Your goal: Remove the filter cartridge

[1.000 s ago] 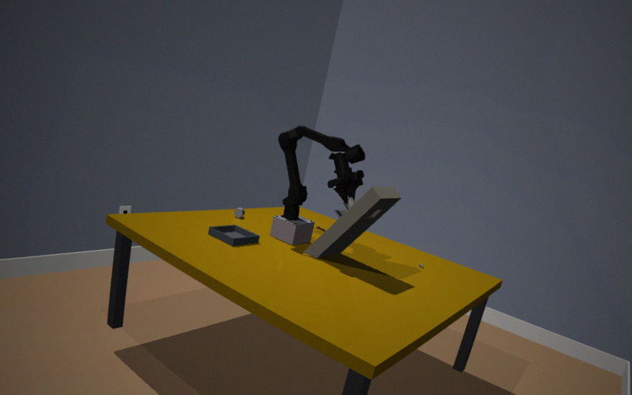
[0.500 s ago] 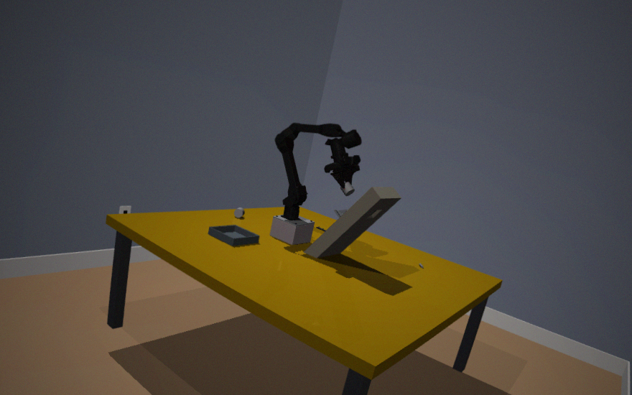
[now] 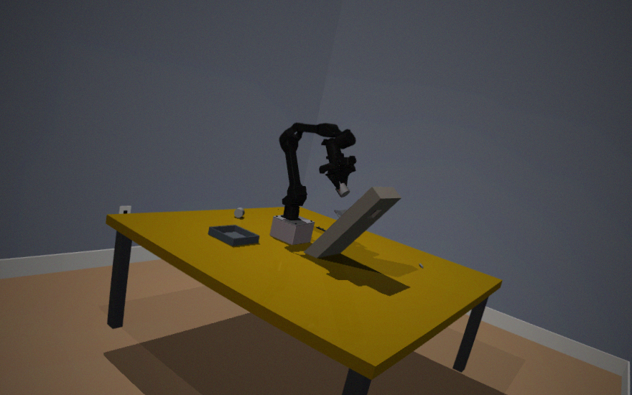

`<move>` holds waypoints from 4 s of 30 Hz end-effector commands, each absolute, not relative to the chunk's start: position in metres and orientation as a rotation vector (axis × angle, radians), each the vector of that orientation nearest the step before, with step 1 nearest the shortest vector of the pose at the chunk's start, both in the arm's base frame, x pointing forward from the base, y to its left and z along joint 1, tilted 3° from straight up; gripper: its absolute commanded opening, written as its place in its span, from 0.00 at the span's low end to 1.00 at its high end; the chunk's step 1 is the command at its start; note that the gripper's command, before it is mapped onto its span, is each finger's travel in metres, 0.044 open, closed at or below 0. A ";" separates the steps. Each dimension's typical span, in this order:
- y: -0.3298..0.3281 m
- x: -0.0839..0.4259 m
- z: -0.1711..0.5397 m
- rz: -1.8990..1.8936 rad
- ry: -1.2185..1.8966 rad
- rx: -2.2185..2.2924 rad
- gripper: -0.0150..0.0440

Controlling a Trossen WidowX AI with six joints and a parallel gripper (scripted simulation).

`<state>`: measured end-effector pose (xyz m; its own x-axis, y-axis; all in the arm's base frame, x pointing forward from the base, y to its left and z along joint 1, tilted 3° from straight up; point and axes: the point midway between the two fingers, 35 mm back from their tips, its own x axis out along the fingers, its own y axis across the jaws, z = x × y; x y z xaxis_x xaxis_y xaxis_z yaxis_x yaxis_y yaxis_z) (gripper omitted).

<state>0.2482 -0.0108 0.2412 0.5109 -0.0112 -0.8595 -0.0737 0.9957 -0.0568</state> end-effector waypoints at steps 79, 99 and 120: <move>-0.259 0.075 0.163 -1.200 0.826 0.620 0.25; -0.268 -0.013 0.092 -1.479 0.731 0.782 0.25; -0.271 -0.032 0.026 -1.540 0.707 0.818 0.25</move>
<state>-0.0330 -0.2710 0.0391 -0.0624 -0.5681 -0.8206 0.9920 -0.1254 0.0113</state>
